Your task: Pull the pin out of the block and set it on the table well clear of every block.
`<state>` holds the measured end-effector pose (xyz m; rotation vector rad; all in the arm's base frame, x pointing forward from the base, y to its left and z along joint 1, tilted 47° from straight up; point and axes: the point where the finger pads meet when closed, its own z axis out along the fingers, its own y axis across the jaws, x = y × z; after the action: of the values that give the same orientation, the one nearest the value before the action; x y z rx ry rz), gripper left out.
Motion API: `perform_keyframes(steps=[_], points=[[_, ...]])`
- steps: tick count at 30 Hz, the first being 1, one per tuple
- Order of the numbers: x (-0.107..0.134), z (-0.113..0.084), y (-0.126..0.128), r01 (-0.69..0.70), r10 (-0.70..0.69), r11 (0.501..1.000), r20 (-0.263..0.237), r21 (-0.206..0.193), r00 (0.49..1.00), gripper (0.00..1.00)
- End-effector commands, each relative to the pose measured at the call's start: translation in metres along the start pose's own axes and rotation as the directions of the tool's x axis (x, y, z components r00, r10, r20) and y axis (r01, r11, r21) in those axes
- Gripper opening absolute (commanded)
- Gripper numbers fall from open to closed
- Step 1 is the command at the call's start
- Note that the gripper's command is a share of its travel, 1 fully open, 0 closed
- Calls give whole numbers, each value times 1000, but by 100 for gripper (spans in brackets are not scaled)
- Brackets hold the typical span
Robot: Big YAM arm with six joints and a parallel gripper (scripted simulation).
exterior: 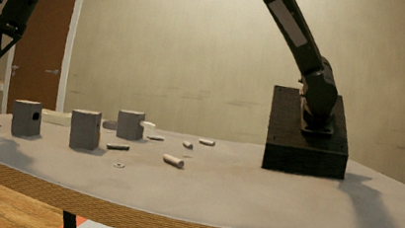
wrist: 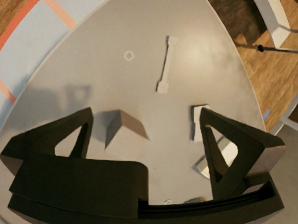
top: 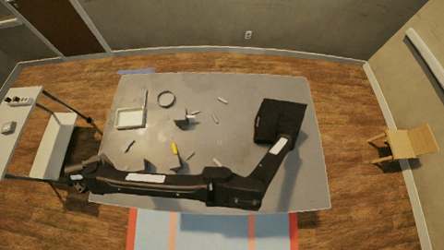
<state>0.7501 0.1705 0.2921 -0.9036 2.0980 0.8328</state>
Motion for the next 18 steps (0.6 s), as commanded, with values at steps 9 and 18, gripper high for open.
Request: perform_keyframes(steps=[9,18], points=[[-4,-8,-2,4,-4,1000,9,9,1000,100],[-4,-8,-2,4,-4,1000,9,9,1000,39]])
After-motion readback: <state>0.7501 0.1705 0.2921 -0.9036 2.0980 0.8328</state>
